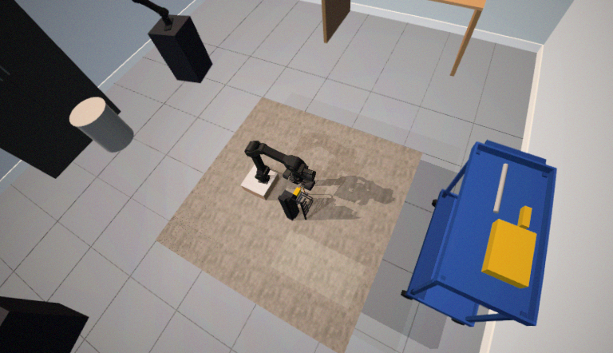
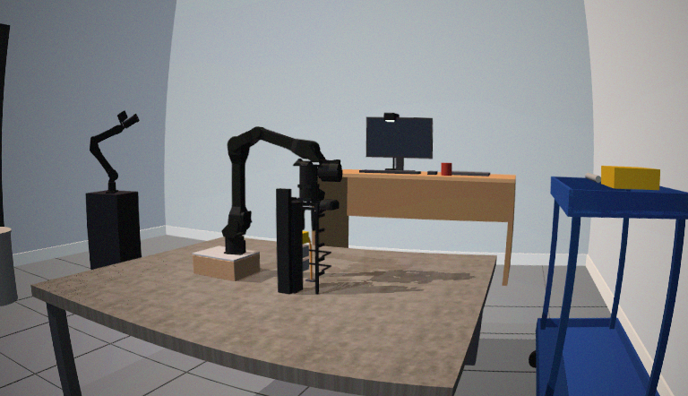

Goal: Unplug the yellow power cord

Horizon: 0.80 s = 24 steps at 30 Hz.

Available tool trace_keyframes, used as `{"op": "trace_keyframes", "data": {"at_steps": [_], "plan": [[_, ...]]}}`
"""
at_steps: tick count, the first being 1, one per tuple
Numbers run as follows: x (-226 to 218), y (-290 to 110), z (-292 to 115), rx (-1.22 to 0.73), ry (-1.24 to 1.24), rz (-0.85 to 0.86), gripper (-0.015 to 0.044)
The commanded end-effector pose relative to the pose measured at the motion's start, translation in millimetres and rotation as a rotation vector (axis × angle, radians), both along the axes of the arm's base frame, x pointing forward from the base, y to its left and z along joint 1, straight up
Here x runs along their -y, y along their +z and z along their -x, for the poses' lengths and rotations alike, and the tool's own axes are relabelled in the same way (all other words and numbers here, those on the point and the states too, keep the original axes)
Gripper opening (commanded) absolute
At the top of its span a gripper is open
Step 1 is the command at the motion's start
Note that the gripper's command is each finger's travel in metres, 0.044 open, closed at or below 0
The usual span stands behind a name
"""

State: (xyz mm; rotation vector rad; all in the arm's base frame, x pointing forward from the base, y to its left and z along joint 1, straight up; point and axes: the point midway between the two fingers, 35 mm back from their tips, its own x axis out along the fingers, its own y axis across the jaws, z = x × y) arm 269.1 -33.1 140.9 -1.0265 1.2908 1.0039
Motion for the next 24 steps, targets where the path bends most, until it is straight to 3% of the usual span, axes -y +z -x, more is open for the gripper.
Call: {"op": "trace_keyframes", "data": {"at_steps": [1,24], "plan": [[6,0,1,0.002,0.002,0.005,0.0160],[33,-4,8,0.001,0.002,0.008,0.0160]]}}
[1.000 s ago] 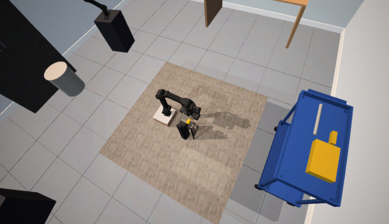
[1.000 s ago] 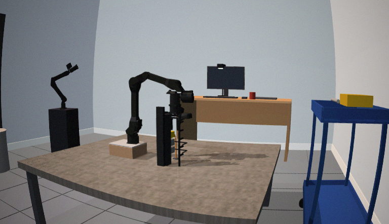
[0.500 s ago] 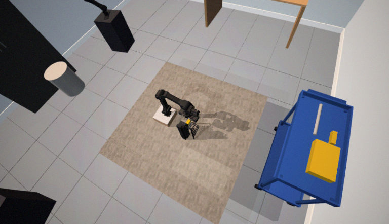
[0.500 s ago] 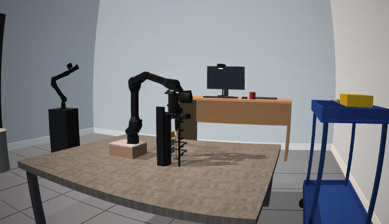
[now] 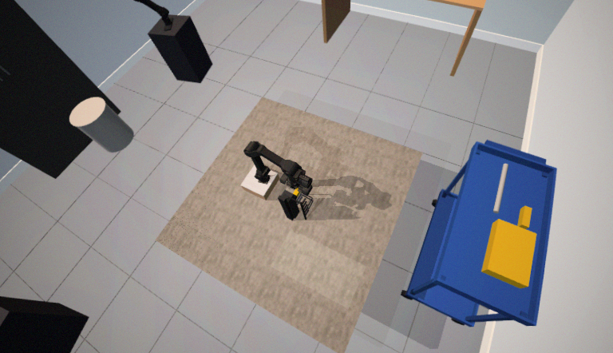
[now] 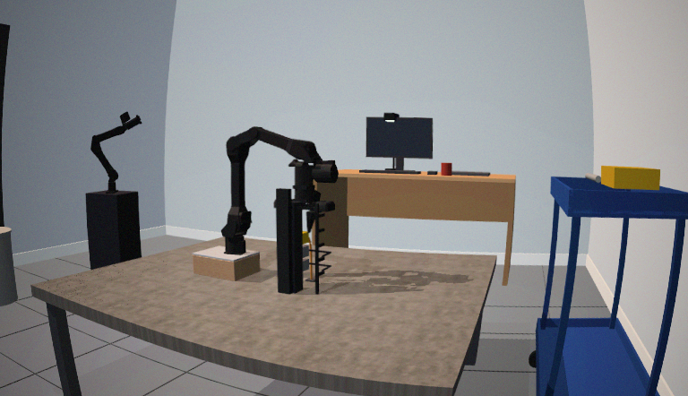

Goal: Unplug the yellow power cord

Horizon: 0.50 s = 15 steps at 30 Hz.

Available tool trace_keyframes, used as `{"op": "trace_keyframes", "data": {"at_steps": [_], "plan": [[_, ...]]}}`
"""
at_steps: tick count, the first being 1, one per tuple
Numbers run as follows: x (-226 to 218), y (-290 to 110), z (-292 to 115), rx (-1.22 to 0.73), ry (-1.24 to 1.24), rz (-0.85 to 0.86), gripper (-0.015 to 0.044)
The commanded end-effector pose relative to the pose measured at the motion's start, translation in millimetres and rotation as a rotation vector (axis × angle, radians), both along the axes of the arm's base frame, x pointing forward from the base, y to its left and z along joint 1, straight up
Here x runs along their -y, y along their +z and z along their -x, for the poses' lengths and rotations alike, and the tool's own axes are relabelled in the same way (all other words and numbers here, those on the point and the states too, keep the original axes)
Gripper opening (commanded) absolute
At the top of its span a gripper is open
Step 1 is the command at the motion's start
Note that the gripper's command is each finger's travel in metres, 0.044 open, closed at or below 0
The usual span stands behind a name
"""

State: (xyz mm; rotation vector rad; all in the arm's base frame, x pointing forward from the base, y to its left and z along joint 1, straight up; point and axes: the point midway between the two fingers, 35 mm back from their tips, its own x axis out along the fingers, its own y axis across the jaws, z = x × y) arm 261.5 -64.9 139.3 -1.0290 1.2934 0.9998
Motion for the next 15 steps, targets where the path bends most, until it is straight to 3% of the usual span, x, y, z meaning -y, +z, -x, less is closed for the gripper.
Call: {"op": "trace_keyframes", "data": {"at_steps": [1,7,11,15], "plan": [[0.9,-3.2,0.2,0.000,0.003,0.003,0.0160],[0.9,-10.3,0.0,0.000,0.003,0.003,0.0160],[0.3,-8.0,0.1,0.000,0.000,0.000,0.0055],[0.3,-8.0,0.1,0.000,0.000,0.000,0.0028]]}}
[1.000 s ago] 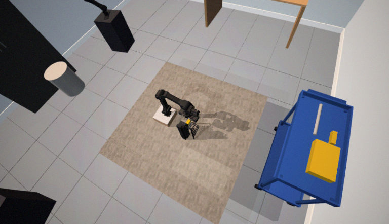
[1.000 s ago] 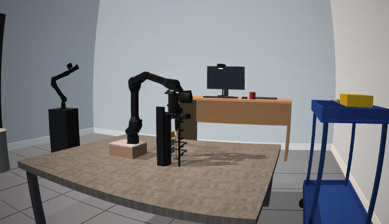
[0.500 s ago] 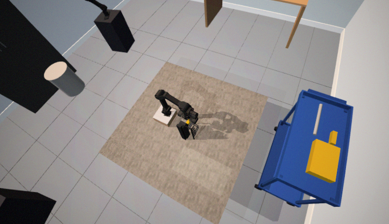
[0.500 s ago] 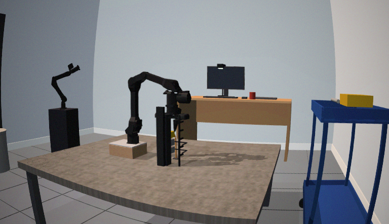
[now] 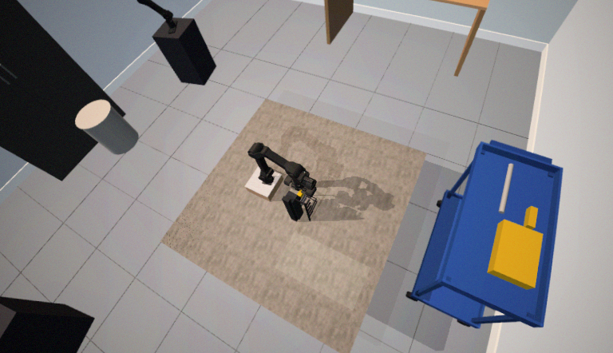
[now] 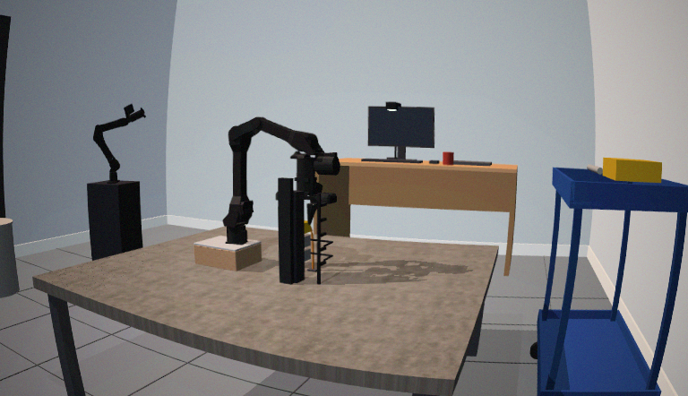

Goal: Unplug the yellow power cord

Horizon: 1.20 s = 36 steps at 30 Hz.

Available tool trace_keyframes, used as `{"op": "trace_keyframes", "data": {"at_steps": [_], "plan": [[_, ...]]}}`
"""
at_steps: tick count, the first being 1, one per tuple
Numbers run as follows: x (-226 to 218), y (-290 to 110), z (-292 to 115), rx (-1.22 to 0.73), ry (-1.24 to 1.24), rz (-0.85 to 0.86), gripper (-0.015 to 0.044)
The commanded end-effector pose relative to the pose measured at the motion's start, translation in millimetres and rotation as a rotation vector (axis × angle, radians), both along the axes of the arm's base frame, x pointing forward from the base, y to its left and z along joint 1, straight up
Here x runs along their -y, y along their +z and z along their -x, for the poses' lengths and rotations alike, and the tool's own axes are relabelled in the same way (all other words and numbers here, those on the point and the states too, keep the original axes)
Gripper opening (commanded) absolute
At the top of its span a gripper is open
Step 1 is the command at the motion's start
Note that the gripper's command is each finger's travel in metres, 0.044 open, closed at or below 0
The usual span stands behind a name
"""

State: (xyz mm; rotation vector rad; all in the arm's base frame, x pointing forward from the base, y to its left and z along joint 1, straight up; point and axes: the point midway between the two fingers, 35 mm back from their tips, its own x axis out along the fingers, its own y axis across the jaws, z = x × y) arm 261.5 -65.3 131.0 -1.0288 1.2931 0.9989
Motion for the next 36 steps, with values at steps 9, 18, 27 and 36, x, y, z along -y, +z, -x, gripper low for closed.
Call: {"op": "trace_keyframes", "data": {"at_steps": [9,18,27,36], "plan": [[-4,0,-1,0.000,0.001,0.000,0.0000],[-17,1,-6,0.000,0.001,-0.001,0.0000],[-31,1,-10,0.000,0.002,-0.002,0.0000],[-46,1,-13,0.000,0.003,-0.003,0.0000]]}}
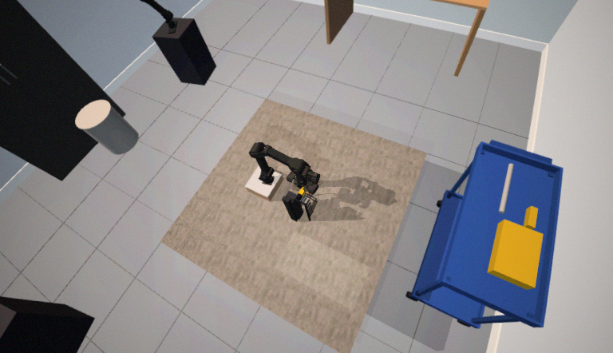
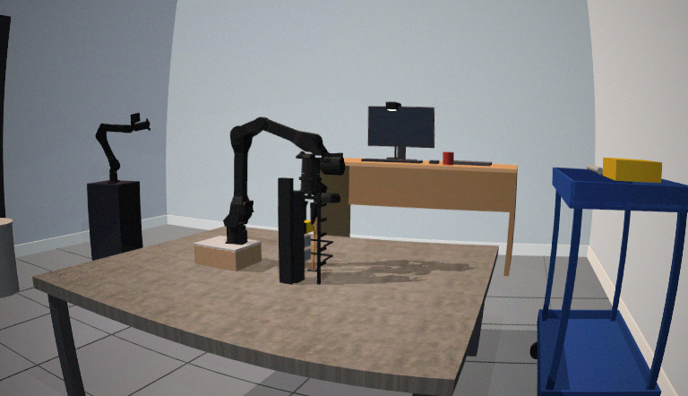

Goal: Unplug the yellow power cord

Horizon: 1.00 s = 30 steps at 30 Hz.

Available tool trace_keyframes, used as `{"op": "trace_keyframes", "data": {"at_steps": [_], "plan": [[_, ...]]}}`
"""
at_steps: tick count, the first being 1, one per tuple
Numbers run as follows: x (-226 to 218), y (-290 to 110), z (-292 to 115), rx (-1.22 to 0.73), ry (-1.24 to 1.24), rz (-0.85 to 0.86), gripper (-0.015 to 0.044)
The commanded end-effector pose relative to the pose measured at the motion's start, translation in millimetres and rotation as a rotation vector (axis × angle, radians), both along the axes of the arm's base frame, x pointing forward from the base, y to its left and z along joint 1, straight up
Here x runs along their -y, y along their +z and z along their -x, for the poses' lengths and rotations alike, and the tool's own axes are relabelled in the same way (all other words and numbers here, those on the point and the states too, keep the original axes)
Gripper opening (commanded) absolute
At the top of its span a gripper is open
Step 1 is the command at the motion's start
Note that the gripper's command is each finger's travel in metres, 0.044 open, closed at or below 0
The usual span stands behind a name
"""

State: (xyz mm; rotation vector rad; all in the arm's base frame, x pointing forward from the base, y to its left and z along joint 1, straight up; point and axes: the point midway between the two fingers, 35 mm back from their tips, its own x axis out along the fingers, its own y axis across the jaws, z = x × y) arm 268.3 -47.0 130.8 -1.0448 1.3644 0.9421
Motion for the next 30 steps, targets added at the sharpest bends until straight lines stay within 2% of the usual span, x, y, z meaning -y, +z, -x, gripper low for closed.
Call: {"op": "trace_keyframes", "data": {"at_steps": [1,3,16,20,25,30], "plan": [[-29,1,-6,0.018,0.041,-0.071,0.0000],[-32,2,-6,0.018,0.041,-0.071,0.0000],[-25,0,-4,0.018,0.043,-0.069,0.0341],[-42,4,-10,0.018,0.043,-0.071,0.0440],[-82,13,-19,0.019,0.043,-0.075,0.0440],[-84,13,-19,0.019,0.043,-0.075,0.0440]]}}
